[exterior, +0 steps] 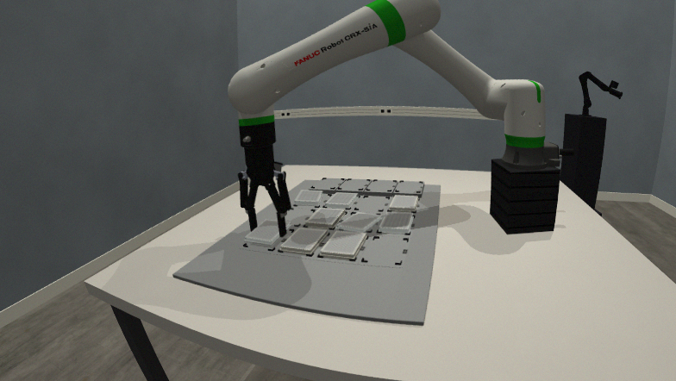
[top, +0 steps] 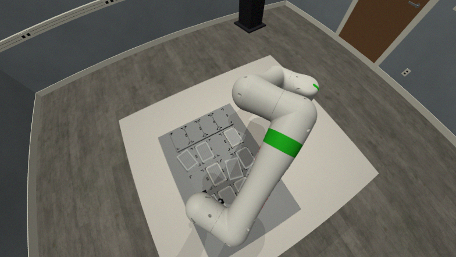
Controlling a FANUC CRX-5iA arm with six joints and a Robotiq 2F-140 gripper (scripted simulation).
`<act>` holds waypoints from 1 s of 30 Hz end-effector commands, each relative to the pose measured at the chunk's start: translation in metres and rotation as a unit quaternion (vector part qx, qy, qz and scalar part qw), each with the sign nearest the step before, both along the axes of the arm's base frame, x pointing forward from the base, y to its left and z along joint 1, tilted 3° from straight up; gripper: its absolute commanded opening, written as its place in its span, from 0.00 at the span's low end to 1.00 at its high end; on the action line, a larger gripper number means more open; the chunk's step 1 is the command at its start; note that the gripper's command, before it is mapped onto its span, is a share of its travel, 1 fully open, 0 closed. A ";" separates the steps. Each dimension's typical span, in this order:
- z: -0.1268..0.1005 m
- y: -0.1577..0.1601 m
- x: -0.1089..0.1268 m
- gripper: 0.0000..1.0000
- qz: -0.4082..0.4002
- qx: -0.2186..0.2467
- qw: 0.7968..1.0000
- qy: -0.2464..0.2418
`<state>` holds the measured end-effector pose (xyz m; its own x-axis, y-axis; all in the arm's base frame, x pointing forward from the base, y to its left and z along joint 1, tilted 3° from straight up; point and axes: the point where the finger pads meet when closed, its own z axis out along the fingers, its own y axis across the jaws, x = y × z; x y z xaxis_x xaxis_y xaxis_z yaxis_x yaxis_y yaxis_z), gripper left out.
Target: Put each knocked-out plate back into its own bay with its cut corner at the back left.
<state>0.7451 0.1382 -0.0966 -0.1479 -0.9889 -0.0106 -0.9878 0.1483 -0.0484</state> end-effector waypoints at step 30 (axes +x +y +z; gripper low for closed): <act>-0.006 0.000 0.001 0.10 0.000 0.000 1.000 -0.001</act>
<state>0.7455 0.1382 -0.1043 -0.1479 -0.9889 -0.0106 -0.9878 0.1483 -0.0485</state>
